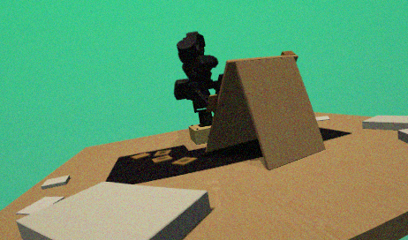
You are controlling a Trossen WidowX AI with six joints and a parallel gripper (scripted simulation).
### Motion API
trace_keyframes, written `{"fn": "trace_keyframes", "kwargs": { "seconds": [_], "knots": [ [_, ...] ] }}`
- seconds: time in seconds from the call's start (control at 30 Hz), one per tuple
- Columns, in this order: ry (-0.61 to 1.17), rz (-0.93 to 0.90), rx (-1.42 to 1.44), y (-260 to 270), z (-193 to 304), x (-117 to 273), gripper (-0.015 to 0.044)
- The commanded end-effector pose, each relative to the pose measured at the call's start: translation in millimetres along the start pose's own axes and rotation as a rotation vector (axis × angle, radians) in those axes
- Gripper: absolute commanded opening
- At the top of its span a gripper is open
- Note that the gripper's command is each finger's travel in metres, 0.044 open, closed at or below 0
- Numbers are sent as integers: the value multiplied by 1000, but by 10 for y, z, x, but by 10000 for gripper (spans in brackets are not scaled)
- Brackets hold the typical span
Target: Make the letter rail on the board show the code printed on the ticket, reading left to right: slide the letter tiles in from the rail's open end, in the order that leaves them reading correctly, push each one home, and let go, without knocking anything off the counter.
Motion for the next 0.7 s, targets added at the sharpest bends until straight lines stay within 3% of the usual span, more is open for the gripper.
{"fn": "trace_keyframes", "kwargs": {
  "seconds": [0.0,0.67],
  "knots": [
    [-1,2,-3,28,5,-1,0],
    [-1,1,-4,126,23,-1,0]
  ]
}}
Point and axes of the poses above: the point midway between the two fingers, 35 mm back from their tips, its own x axis back along the fingers, its own y axis across the jaws, z = x × y, the point moved 9 cm from there along x, back along the fingers, and after that the axes turned 12 degrees about -x, right-handed, at the moved point
